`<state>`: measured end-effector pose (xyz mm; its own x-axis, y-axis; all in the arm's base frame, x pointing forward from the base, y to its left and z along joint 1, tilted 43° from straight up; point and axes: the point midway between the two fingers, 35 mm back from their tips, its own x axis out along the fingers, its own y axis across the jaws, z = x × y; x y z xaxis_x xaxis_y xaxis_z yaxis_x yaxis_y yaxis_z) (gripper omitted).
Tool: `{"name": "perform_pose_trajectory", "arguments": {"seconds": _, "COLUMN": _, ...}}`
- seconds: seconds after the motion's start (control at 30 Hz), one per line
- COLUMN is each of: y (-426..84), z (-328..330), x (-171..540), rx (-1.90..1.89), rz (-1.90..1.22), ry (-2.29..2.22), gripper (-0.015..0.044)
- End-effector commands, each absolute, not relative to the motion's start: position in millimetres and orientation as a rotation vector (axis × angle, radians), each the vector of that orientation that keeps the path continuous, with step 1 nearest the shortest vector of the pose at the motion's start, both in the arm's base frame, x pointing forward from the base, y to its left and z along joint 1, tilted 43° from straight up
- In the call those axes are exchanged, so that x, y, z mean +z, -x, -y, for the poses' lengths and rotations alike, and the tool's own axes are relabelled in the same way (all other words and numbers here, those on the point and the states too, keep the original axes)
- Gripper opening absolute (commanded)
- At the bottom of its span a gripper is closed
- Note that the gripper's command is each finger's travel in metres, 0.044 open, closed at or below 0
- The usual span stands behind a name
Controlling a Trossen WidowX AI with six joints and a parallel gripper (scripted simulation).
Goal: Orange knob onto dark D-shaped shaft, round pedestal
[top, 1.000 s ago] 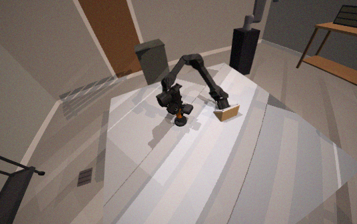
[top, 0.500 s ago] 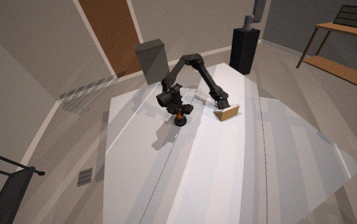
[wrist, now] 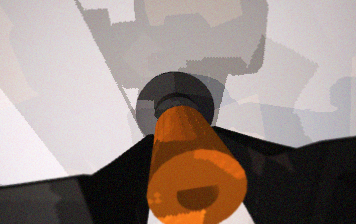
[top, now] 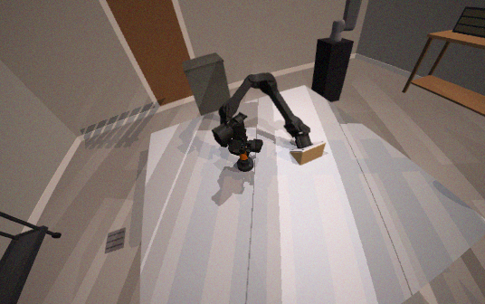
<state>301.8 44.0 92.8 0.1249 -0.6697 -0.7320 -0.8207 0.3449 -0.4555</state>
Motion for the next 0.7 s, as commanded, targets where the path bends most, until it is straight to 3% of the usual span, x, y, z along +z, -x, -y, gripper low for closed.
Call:
{"name": "perform_pose_trajectory", "arguments": {"seconds": 0.0, "y": -302.8, "z": -44.2, "x": 91.6, "rx": 0.217, "rz": -1.597, "ry": 1.404, "gripper": 0.0}}
{"name": "perform_pose_trajectory", "arguments": {"seconds": 0.67, "y": -302.0, "z": -42.1, "x": 90.2, "rx": 0.217, "rz": -1.597, "ry": 1.404, "gripper": 0.0}}
